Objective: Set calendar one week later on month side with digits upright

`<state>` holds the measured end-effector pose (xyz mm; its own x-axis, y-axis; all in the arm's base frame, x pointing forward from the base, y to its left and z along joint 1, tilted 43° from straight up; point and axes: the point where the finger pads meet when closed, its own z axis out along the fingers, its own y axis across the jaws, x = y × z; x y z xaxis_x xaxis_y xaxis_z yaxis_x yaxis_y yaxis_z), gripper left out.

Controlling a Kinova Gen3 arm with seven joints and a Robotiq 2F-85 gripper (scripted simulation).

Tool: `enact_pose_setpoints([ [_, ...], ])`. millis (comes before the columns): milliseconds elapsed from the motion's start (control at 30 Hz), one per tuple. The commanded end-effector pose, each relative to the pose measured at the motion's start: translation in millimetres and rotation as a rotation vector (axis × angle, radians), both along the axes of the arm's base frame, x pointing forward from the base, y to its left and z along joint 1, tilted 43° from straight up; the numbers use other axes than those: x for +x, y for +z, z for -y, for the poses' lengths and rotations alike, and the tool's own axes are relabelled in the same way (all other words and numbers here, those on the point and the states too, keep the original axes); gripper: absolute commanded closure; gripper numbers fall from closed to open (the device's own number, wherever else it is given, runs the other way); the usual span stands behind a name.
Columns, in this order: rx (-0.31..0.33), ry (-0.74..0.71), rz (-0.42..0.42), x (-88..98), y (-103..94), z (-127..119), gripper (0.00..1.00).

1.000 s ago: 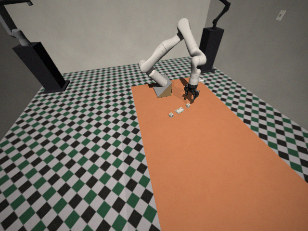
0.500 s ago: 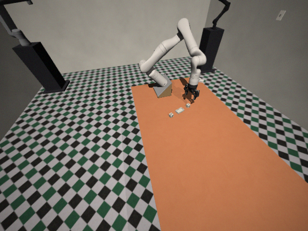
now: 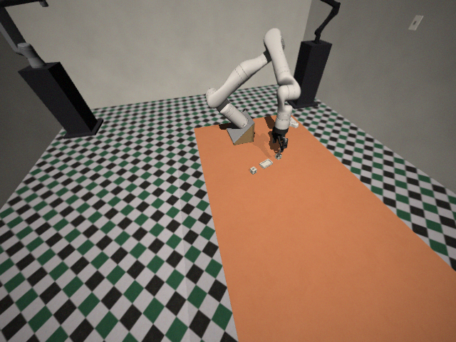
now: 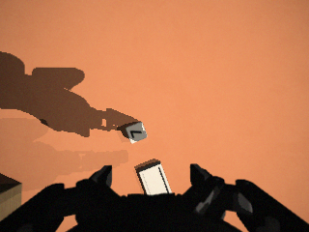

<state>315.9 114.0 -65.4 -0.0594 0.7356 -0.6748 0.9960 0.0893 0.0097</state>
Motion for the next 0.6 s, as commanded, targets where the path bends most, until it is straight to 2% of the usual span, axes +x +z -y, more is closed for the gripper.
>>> enact_pose_setpoints([
  [0, 0.004, -0.113, 0.085, 11.8, 12.8, 19.6, 0.0],
  [267, 0.037, -0.493, 0.431, 40.5, 55.2, 68.4, 0.0],
  [333, 0.037, -0.493, 0.431, 40.5, 55.2, 68.4, 0.0],
  [567, 0.06, -0.759, 0.684, 54.4, 85.8, 104.1, 0.0],
])
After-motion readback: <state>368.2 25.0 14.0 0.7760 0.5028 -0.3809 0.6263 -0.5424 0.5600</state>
